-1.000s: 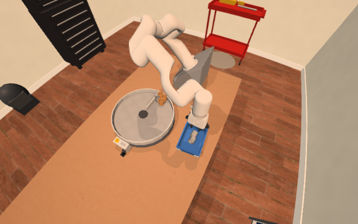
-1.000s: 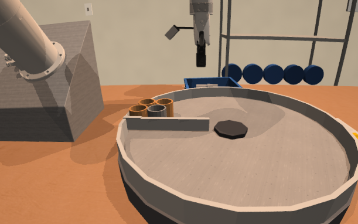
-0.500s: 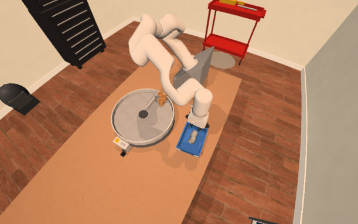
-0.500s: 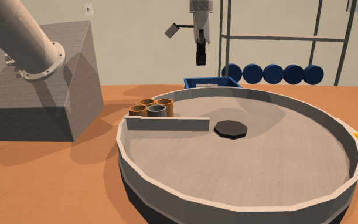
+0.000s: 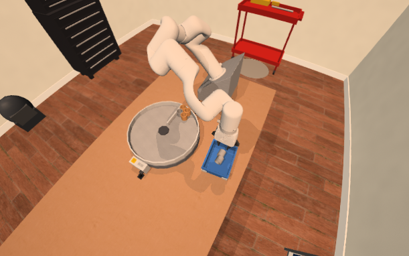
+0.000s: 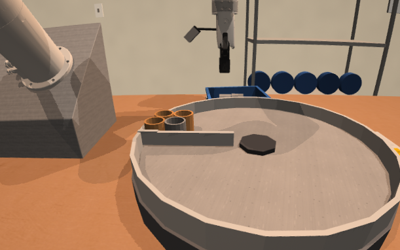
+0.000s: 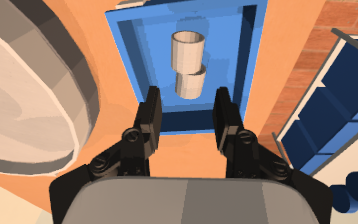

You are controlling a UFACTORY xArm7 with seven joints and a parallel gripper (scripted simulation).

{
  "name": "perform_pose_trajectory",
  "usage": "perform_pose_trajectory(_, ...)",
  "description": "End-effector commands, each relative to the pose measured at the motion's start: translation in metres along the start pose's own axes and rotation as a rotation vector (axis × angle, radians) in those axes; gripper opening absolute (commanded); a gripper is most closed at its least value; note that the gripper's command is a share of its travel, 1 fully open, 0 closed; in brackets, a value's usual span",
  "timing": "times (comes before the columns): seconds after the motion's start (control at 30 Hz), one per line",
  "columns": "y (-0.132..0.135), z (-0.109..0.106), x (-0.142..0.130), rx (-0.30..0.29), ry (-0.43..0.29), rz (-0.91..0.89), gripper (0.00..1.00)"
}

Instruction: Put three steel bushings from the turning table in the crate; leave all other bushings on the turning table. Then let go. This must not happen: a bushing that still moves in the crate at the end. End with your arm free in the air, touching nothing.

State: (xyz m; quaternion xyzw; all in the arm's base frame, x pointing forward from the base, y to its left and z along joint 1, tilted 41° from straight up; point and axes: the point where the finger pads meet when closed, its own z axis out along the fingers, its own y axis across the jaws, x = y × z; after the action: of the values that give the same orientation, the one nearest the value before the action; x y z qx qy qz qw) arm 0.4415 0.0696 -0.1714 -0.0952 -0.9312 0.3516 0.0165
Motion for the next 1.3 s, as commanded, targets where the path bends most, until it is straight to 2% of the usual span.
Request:
perform_pose_trajectory(0.0,0.001,-0.003,-0.001,-0.004,-0.003,0.000,0.48)
perform_pose_trajectory(0.53,0.001,-0.003,-0.001,-0.004,-0.003,0.000,0.48)
perform_pose_trajectory(0.57,0.001,-0.003,-0.001,-0.004,-0.003,0.000,0.10)
perform_pose_trajectory(0.97,-0.006,-0.003,0.000,-0.003,-0.020,0.000,0.10)
perform_pose_trajectory(1.27,-0.036,-0.003,0.009,-0.003,-0.079,0.000,0.10)
